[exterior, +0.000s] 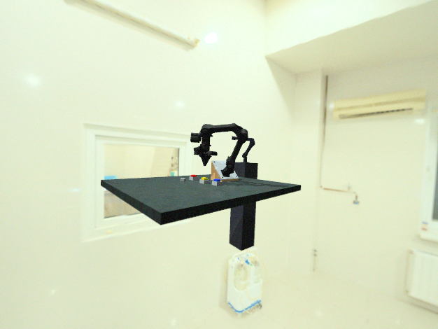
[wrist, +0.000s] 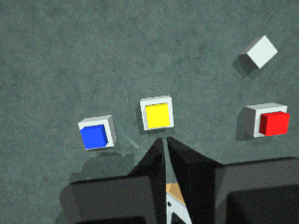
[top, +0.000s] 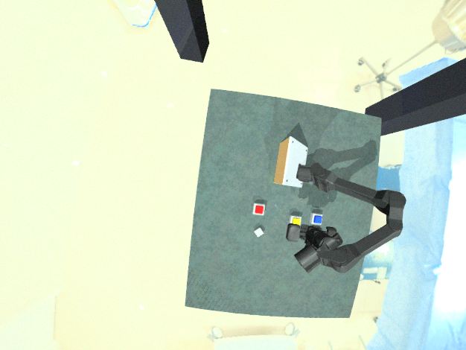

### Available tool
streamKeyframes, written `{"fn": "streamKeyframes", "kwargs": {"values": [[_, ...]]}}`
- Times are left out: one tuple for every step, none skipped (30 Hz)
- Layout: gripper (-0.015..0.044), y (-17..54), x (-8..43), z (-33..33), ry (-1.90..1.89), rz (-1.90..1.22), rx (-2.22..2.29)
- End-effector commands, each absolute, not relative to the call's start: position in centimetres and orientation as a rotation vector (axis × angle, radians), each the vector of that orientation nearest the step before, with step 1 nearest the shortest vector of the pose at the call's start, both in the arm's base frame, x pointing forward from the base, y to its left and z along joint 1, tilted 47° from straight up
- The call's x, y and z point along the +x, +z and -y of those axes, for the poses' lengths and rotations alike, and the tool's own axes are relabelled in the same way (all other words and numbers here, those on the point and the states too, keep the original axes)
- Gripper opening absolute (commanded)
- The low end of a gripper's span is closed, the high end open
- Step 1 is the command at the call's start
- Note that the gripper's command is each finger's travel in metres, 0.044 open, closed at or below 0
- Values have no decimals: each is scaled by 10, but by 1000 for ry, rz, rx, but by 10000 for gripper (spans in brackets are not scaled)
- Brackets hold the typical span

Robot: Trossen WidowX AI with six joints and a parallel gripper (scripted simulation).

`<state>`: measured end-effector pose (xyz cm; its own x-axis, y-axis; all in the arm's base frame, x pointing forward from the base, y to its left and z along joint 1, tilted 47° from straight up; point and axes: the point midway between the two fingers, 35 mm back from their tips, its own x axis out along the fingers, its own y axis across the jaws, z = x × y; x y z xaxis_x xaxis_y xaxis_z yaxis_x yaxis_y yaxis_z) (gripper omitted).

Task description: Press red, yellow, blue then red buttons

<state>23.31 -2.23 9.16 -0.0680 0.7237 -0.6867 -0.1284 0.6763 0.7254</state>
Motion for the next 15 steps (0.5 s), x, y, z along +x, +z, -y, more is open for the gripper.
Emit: {"fn": "streamKeyframes", "kwargs": {"values": [[20,98,231,26,761,-1493,517],[20,103,230,22,756,-1491,517],[20,110,229,16,749,-1488,516],[20,120,226,9,740,-1483,515],[20,129,223,1,732,-1478,515],[20,137,219,-7,725,-1472,516],[20,146,214,-15,718,-1467,517],[20,154,209,-22,713,-1461,518],[20,162,204,-30,709,-1454,520],[20,168,199,-36,706,-1449,522],[20,171,196,-39,704,-1446,523],[20,172,195,-40,704,-1445,524],[20,172,195,-40,704,-1445,524],[20,172,195,-40,704,-1445,524],[20,172,195,-40,704,-1445,524]]}}
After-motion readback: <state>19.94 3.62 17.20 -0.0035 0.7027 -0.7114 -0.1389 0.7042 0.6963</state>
